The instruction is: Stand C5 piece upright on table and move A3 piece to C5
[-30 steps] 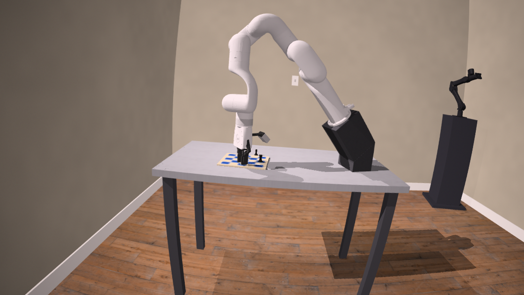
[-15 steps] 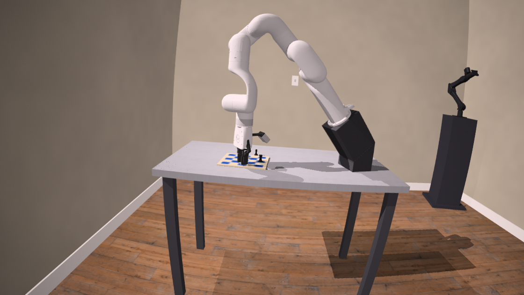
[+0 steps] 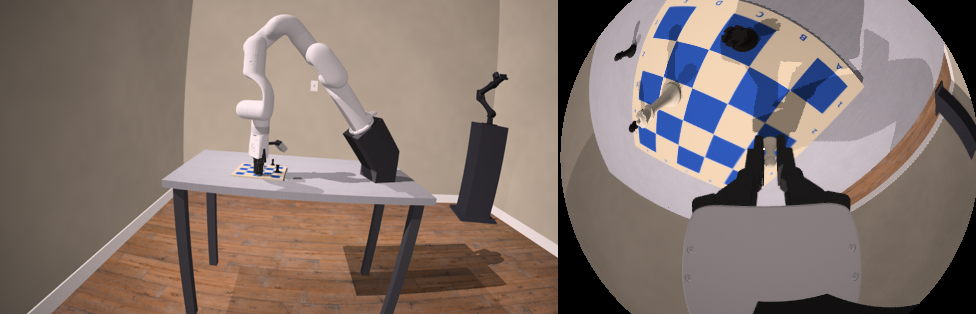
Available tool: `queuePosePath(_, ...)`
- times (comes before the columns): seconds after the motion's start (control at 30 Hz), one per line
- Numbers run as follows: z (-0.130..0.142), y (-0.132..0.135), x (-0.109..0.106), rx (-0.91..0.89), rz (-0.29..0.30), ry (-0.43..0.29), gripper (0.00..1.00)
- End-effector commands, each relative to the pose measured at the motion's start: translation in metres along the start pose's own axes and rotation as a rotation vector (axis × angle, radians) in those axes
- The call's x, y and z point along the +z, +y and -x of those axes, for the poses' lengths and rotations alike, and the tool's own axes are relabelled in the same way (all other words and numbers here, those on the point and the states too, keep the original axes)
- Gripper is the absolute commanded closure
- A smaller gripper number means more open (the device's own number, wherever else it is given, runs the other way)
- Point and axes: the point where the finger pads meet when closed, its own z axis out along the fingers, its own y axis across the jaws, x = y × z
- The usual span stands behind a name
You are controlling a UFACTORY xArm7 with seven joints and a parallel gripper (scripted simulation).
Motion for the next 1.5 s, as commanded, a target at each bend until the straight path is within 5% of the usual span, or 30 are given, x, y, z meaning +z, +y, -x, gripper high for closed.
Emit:
queuePosePath(0.0, 0.001, -0.001, 0.0, 0.0, -0.001, -0.002, 1.0)
queuePosePath(1.47, 0.001, -0.001, -0.011, 0.0, -0.001, -0.002, 1.0)
